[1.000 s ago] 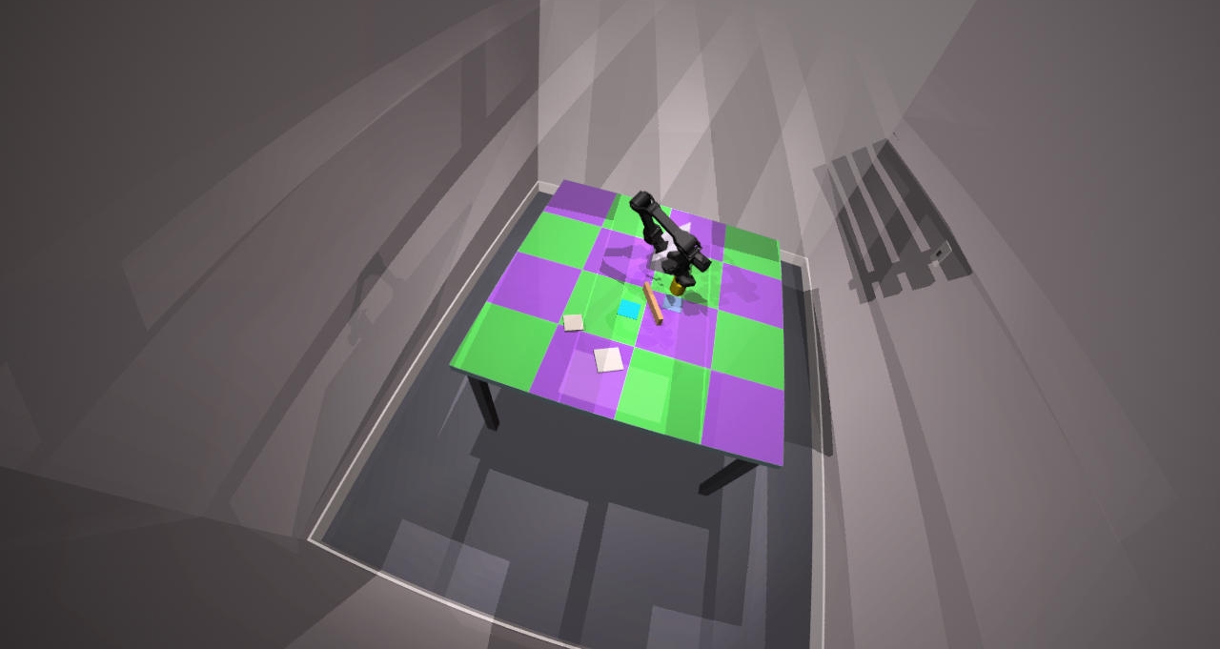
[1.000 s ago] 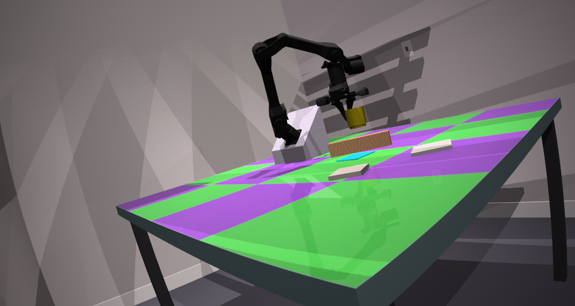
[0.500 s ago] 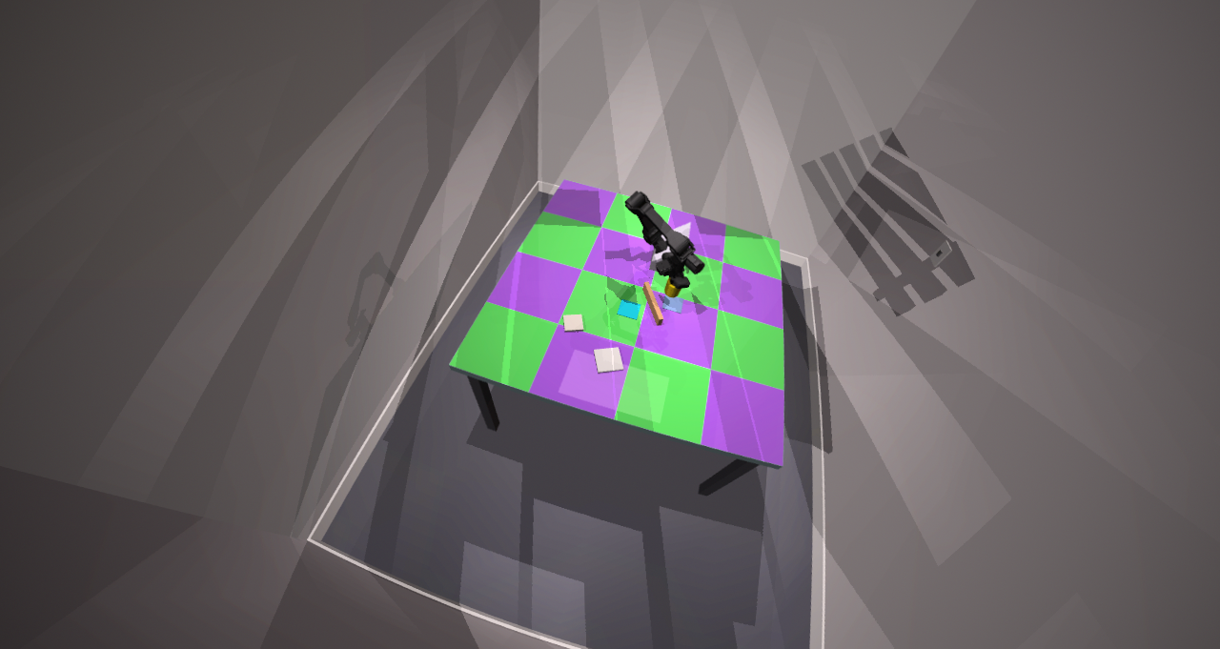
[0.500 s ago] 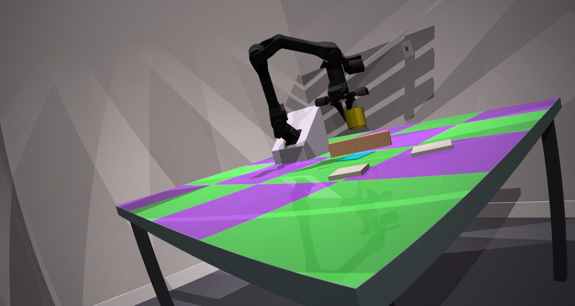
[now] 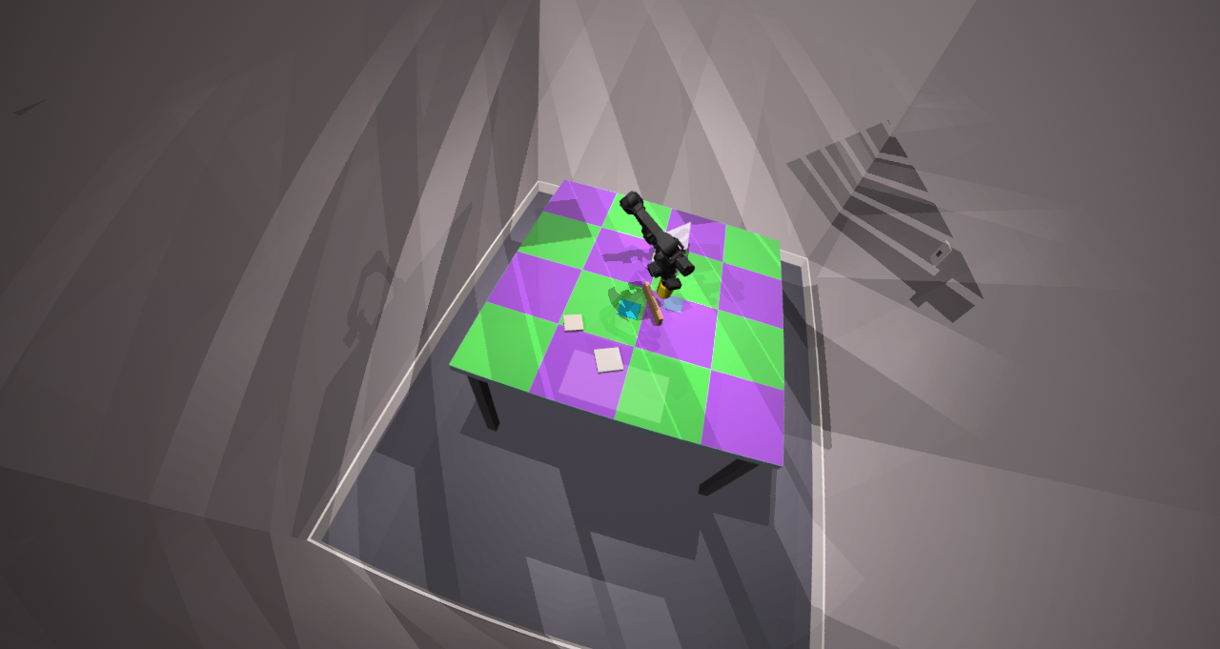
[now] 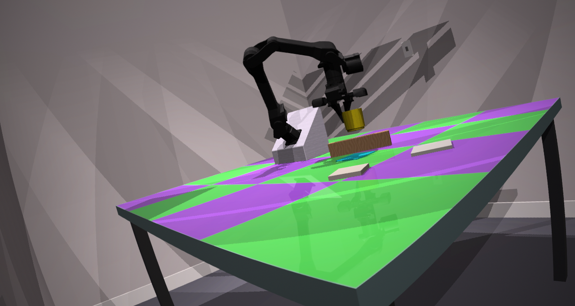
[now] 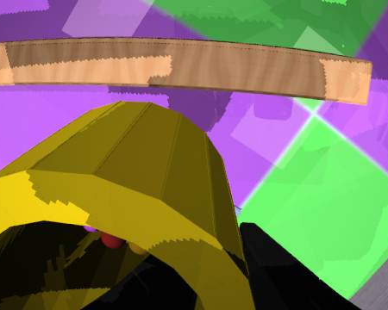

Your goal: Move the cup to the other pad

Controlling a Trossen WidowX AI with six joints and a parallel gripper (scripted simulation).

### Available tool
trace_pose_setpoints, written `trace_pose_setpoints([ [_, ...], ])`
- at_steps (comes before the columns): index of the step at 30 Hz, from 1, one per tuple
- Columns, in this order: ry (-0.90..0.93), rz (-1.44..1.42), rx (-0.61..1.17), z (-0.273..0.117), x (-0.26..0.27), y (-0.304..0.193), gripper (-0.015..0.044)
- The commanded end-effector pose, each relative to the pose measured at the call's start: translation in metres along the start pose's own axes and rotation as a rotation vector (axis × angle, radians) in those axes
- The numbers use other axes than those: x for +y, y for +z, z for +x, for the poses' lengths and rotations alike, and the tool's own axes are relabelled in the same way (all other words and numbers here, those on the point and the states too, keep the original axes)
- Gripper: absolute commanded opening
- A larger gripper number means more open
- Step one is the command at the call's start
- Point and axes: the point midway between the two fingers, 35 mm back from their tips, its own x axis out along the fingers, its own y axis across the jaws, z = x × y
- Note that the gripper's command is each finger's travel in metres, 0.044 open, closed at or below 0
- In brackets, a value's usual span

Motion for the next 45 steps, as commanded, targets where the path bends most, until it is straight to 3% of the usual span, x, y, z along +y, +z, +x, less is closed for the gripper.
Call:
trace_pose_setpoints([
  [1,0.013,0.005,-0.002,-0.003,0.002,0.011,0.0000],
  [45,0.012,0.008,-0.007,-0.007,0.005,0.129,0.0000],
])
